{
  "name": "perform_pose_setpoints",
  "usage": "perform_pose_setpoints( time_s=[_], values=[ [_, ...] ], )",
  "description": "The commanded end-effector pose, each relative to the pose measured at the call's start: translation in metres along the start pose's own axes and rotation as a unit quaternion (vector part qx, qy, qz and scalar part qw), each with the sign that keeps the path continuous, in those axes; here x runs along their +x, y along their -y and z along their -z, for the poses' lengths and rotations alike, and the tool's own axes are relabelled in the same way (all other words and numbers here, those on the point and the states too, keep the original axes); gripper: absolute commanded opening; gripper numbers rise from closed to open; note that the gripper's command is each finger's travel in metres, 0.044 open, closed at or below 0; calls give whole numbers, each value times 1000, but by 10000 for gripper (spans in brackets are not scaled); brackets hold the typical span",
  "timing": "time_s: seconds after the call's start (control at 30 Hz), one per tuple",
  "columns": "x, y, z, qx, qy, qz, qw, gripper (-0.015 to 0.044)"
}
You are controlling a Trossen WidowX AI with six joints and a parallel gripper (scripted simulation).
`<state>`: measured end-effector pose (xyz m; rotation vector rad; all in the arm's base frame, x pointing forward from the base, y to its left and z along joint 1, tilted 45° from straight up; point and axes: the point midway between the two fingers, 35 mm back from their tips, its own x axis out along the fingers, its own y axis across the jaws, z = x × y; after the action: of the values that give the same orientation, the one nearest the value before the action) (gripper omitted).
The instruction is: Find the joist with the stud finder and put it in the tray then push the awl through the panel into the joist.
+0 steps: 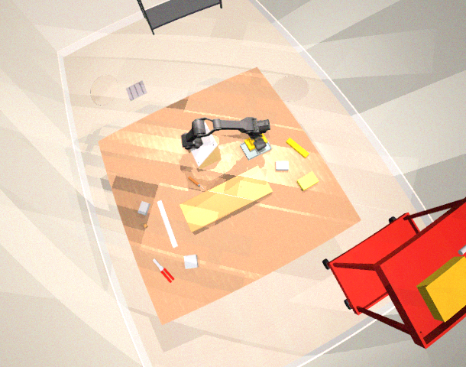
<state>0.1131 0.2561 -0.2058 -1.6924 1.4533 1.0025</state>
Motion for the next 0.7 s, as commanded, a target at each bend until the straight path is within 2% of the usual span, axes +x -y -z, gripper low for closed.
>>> perform_pose_setpoints(
  time_s=[0.0,0.67],
  values=[
    [6,3,0,-1,6,5,1000,0],
    [48,2,13,0,5,6,1000,0]
  ],
)
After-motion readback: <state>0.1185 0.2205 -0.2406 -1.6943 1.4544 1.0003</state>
